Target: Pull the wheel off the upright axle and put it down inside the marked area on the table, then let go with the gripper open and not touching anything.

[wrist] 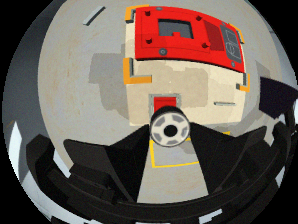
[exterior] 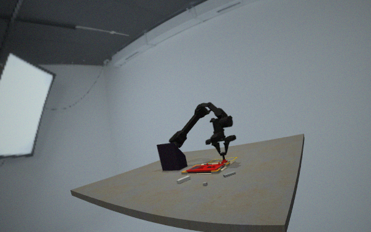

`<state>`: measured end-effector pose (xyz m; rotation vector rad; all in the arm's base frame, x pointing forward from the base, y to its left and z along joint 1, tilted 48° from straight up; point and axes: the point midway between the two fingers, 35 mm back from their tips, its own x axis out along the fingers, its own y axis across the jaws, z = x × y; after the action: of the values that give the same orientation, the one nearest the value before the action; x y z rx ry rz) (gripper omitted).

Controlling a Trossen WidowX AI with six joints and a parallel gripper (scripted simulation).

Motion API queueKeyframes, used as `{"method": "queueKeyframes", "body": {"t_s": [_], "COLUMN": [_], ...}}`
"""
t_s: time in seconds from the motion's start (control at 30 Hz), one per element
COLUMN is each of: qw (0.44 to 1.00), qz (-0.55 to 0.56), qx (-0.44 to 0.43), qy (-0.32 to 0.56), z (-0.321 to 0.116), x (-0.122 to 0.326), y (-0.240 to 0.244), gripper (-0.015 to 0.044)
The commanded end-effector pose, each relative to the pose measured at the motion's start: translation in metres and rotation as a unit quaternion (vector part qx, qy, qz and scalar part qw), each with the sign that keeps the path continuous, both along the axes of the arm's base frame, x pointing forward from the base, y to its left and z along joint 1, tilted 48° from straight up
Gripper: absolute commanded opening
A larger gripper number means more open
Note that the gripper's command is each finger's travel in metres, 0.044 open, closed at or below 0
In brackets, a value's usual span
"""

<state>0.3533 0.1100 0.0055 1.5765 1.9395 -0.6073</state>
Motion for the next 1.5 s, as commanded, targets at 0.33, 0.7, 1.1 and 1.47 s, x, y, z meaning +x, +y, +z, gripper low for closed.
{"method": "queueKeyframes", "body": {"t_s": [0.33, 0.7, 1.1, 1.47], "qw": [1.000, 1.000, 1.000, 1.000], "qz": [0.001, 0.001, 0.008, 0.009], "qx": [-0.002, -0.002, 0.003, 0.002], "qy": [-0.003, -0.003, -0.006, -0.007], "z": [0.004, 0.017, 0.035, 0.071], "x": [0.001, 0.004, -0.007, -0.034], "y": [-0.004, -0.019, -0.018, 0.004], "gripper": [0.0000, 0.0000, 0.0000, 0.0000]}}
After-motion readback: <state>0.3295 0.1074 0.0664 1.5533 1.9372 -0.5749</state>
